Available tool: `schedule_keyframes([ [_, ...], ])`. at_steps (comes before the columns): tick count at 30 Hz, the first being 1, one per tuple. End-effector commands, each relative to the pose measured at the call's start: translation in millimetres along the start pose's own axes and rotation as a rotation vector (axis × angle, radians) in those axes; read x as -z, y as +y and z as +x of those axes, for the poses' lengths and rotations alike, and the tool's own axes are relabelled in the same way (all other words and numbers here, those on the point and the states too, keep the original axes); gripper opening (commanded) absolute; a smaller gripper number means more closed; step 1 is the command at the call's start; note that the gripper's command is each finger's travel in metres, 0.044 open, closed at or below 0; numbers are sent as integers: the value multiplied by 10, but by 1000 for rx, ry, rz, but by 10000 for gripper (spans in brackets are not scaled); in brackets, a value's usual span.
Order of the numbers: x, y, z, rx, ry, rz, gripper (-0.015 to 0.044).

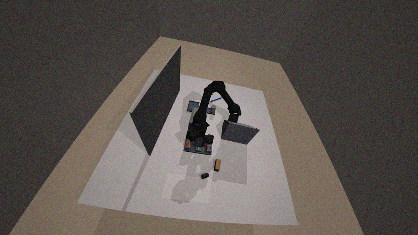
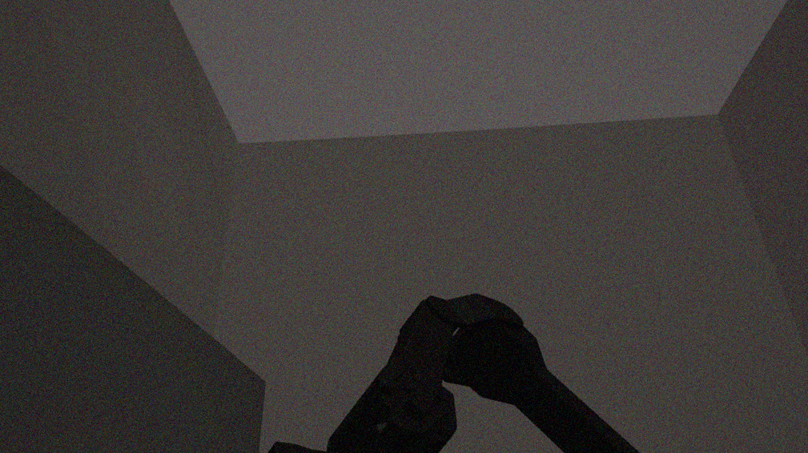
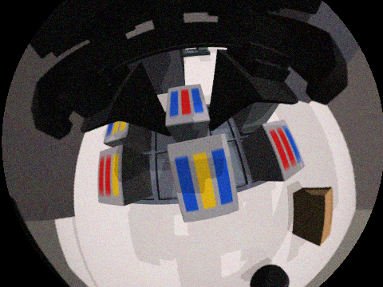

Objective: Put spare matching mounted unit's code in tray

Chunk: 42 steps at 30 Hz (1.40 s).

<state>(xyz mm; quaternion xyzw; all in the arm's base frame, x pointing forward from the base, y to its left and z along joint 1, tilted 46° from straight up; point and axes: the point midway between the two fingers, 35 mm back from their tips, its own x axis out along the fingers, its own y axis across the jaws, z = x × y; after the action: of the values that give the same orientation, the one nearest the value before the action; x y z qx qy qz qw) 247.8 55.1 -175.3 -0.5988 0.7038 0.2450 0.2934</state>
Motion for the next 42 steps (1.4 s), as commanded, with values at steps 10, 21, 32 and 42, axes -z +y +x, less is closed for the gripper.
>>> schedule_keyframes([
  [10,-1,0,-1,0,0,0,43],
  [21,-6,-7,-58,0,-1,0,0],
  [32,-6,2,-800,2,-1,-6,0],
  [42,-19,26,-1231,7,-8,-8,0],
])
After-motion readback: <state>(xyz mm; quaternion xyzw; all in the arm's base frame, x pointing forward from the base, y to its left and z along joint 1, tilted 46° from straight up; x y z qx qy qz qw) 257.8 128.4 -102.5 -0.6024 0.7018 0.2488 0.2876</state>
